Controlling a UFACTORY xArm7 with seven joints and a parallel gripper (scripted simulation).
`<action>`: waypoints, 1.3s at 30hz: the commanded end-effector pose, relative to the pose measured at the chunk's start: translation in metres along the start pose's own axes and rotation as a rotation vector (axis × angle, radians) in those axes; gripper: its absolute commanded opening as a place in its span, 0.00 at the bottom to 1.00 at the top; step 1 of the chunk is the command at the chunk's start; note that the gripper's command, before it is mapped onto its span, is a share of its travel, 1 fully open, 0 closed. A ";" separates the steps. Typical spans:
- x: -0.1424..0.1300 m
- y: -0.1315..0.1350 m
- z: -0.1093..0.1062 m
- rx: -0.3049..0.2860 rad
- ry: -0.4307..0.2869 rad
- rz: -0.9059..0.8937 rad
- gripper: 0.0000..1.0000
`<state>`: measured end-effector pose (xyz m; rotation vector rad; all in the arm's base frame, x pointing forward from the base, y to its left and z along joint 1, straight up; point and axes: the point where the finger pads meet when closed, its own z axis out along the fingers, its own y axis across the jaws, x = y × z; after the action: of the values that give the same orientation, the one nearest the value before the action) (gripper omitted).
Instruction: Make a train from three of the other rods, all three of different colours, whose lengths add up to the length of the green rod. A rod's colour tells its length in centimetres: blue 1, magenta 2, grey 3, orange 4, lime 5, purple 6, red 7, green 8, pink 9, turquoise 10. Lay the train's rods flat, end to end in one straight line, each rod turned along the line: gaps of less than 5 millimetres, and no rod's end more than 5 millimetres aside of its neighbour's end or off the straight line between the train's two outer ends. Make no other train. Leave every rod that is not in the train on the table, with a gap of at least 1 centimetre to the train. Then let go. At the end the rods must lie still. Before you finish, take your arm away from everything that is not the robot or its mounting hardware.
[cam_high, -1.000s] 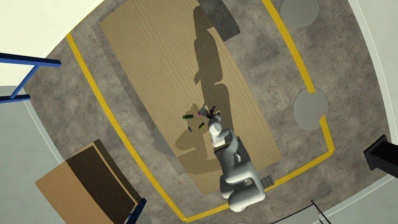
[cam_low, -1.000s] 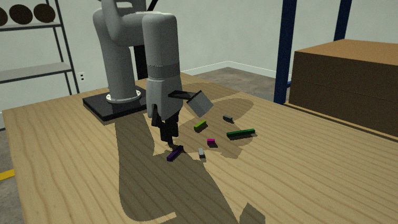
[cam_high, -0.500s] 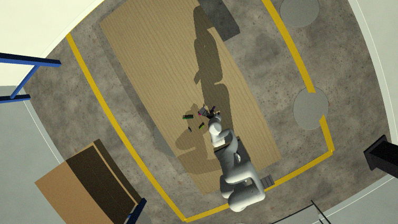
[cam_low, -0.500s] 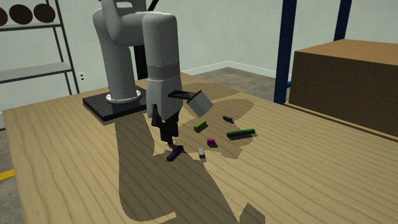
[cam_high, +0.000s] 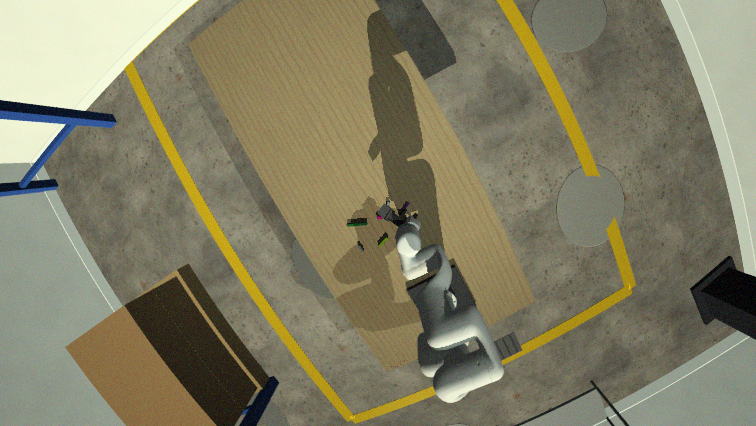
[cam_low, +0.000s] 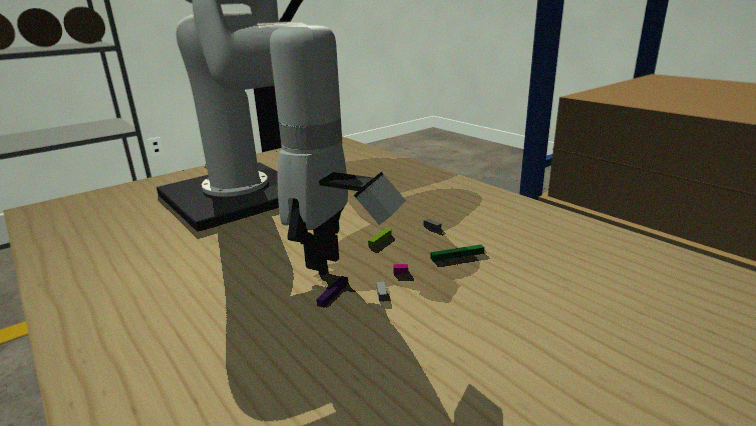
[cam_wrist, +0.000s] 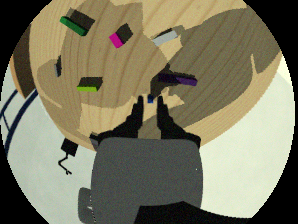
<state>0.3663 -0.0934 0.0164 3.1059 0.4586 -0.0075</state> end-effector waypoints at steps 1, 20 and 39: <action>0.001 0.001 0.001 -0.002 0.003 0.000 0.24; 0.001 0.001 0.012 -0.002 0.003 0.000 0.24; 0.001 0.001 0.012 -0.002 0.003 0.000 0.24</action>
<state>0.3662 -0.0935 0.0033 3.1059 0.4586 -0.0077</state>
